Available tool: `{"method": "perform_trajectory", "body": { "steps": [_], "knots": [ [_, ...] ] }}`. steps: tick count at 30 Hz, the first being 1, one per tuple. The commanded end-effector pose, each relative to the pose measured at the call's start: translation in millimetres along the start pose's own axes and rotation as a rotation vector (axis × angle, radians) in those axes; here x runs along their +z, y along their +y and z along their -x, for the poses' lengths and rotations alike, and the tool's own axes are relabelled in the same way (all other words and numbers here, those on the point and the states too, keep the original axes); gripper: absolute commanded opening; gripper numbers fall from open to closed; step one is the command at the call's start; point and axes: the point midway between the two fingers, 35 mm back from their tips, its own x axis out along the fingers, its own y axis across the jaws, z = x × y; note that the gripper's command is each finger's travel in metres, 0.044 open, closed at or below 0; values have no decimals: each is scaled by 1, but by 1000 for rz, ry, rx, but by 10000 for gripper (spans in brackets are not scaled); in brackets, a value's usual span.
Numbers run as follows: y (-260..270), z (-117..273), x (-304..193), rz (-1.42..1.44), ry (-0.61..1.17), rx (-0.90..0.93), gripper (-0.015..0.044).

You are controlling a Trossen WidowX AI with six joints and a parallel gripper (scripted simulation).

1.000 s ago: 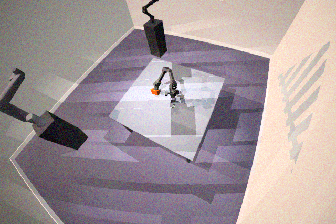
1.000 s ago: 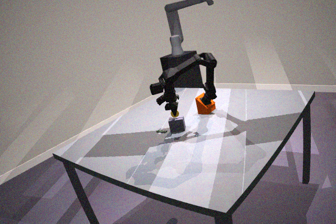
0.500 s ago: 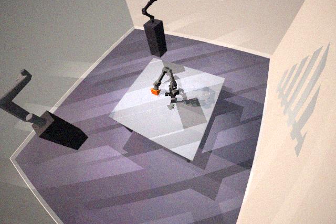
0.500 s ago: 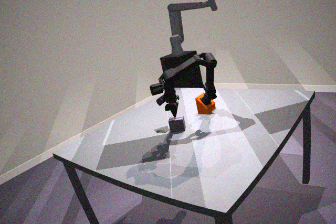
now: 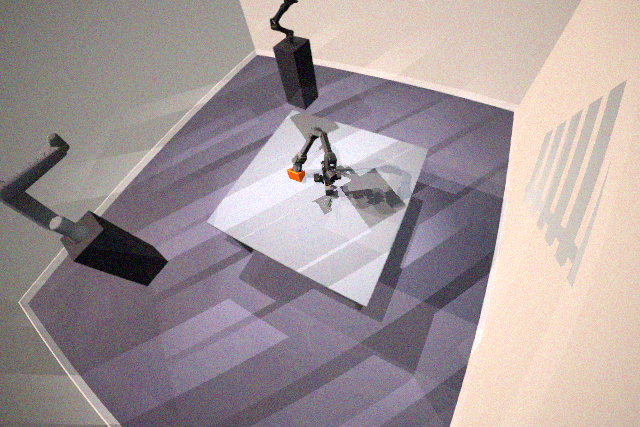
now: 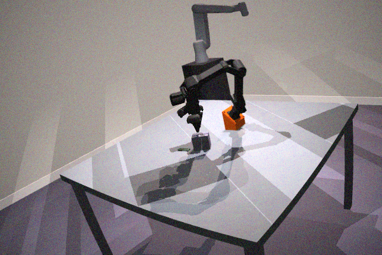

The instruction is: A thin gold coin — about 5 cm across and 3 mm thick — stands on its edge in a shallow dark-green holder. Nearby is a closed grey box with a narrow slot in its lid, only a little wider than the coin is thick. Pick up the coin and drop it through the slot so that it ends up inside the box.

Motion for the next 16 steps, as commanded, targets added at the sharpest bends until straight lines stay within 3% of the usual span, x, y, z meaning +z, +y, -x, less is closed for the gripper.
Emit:
{"method": "perform_trajectory", "body": {
  "steps": [1,5,16],
  "knots": [
    [-1,14,0,4,-1,-5,423],
    [-2,48,-3,0,2,-1,440],
    [-2,48,-3,0,2,-1,440]
  ]
}}
